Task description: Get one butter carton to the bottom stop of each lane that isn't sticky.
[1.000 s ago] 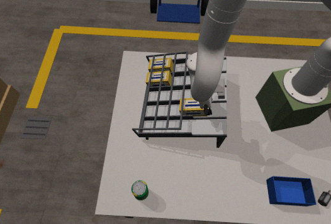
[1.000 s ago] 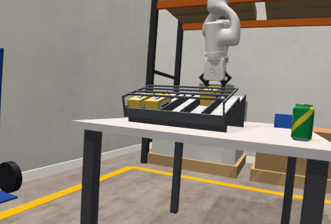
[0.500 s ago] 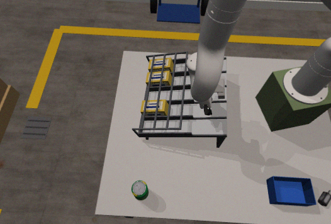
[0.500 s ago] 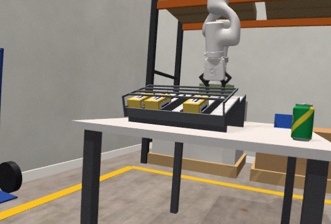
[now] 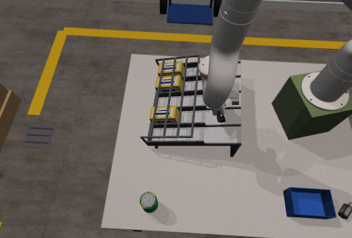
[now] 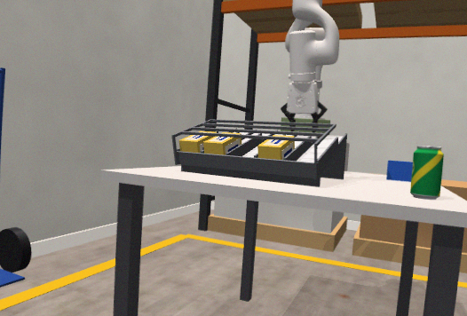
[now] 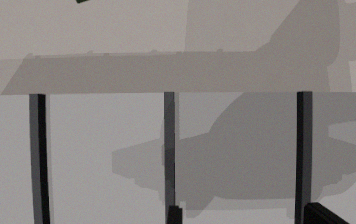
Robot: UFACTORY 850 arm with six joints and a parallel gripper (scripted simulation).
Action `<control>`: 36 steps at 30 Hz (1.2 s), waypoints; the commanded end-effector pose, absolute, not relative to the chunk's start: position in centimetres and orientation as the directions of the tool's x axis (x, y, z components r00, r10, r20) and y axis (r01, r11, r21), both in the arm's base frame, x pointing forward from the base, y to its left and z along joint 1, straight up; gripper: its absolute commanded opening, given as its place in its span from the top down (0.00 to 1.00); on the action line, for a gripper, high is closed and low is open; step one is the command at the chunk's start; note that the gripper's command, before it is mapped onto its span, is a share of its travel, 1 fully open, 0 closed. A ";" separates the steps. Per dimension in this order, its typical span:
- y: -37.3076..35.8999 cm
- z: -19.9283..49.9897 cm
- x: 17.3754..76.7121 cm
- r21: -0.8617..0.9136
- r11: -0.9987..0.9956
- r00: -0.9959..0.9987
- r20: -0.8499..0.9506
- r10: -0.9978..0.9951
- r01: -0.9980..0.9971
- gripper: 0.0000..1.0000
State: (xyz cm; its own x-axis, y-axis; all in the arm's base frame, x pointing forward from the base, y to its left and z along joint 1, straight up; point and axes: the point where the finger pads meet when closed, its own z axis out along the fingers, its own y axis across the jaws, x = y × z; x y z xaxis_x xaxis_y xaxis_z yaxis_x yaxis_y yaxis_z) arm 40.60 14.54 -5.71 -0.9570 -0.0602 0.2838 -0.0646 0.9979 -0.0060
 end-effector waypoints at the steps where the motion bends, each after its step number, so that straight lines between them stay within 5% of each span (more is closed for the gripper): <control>1: 14.6 -5.7 40.7 -0.006 0.998 -0.957 0.282 -0.060 -0.065 0.22; 36: 14.6 -5.7 40.7 -0.006 0.998 -0.957 0.282 -0.060 -0.065 0.19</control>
